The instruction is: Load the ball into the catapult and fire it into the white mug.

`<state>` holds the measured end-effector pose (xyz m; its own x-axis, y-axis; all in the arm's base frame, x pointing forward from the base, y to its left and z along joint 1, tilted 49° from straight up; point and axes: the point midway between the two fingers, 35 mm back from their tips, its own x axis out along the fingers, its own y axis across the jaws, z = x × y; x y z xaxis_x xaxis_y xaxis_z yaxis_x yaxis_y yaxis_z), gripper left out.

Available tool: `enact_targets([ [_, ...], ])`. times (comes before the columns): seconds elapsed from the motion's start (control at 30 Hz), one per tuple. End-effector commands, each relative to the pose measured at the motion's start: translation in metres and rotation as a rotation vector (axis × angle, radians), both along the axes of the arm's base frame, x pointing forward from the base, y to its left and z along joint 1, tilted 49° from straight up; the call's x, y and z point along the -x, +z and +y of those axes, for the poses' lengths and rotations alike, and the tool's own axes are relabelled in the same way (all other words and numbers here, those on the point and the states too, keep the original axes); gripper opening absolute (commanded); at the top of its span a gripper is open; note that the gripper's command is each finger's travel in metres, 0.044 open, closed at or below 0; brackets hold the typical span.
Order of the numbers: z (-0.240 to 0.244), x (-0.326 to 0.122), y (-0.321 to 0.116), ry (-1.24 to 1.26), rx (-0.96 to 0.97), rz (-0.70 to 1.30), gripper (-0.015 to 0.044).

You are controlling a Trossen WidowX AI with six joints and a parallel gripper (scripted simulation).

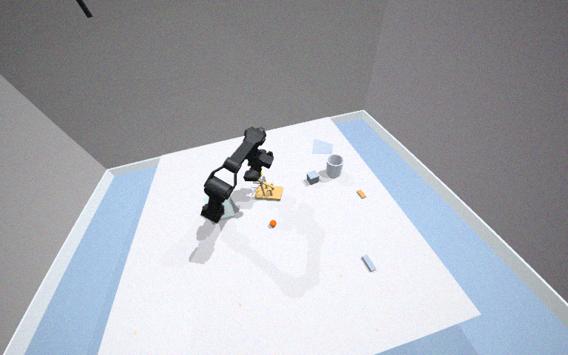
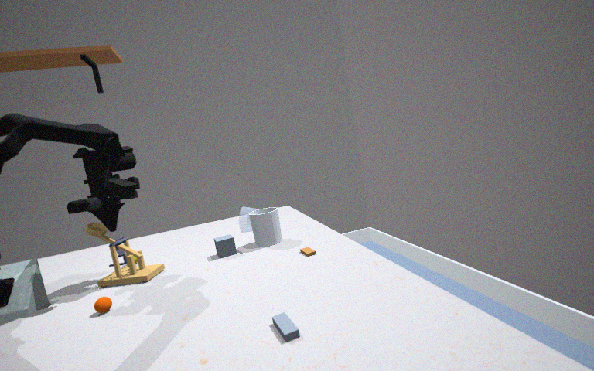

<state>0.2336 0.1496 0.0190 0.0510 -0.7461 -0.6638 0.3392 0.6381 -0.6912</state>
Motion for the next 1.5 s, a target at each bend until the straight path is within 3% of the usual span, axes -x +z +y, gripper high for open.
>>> enact_targets([
  [0.0,-0.004,0.002,-0.004,0.001,0.005,-0.001,0.0],
  [1.47,-0.043,0.026,-0.053,0.001,0.005,-0.001,0.0],
])
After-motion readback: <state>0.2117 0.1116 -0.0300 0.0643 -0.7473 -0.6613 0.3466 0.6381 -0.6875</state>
